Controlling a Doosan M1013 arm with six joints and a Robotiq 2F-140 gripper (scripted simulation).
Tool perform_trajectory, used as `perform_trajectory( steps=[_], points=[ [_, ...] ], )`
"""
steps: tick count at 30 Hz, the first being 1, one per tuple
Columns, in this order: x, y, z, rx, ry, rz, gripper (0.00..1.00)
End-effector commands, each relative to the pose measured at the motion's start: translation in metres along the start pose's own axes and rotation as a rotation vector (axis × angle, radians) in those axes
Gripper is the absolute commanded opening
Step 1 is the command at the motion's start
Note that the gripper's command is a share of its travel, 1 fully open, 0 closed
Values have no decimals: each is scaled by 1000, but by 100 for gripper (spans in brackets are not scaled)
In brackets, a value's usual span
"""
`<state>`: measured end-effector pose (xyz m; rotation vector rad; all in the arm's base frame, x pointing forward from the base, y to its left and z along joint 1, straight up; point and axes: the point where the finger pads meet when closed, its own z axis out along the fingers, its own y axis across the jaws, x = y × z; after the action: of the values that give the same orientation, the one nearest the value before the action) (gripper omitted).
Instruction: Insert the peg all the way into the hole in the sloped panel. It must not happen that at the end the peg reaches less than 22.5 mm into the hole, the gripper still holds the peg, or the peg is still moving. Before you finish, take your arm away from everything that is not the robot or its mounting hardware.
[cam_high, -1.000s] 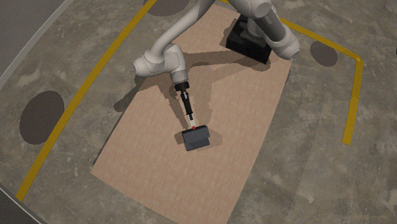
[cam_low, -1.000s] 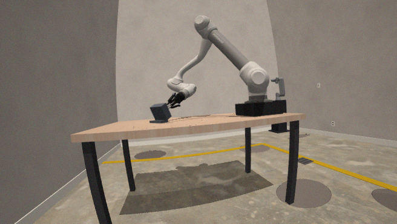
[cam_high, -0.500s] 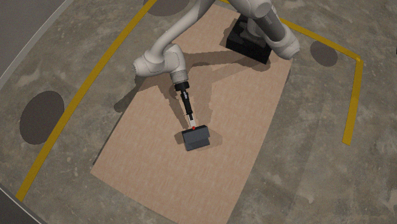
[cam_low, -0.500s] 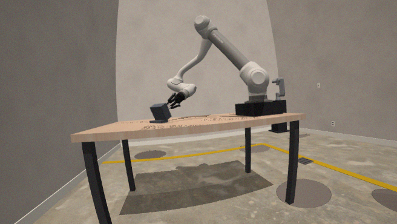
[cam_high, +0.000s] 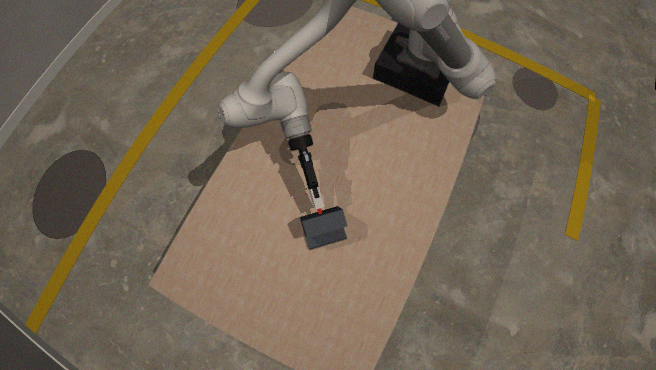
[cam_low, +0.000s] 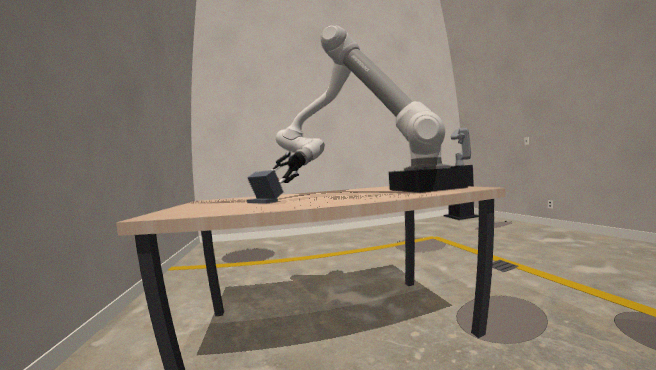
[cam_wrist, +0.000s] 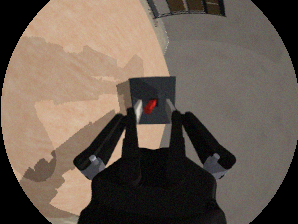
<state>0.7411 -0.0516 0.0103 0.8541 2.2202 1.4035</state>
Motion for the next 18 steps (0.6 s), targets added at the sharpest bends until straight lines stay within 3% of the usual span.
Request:
perform_trajectory(
  steps=[1,16,18],
  points=[
    [0,0,-1,0,0,0,37],
    [-2,1,-43,-2,-1,-3,64],
    [-2,1,-43,-2,-1,-3,64]
  ],
)
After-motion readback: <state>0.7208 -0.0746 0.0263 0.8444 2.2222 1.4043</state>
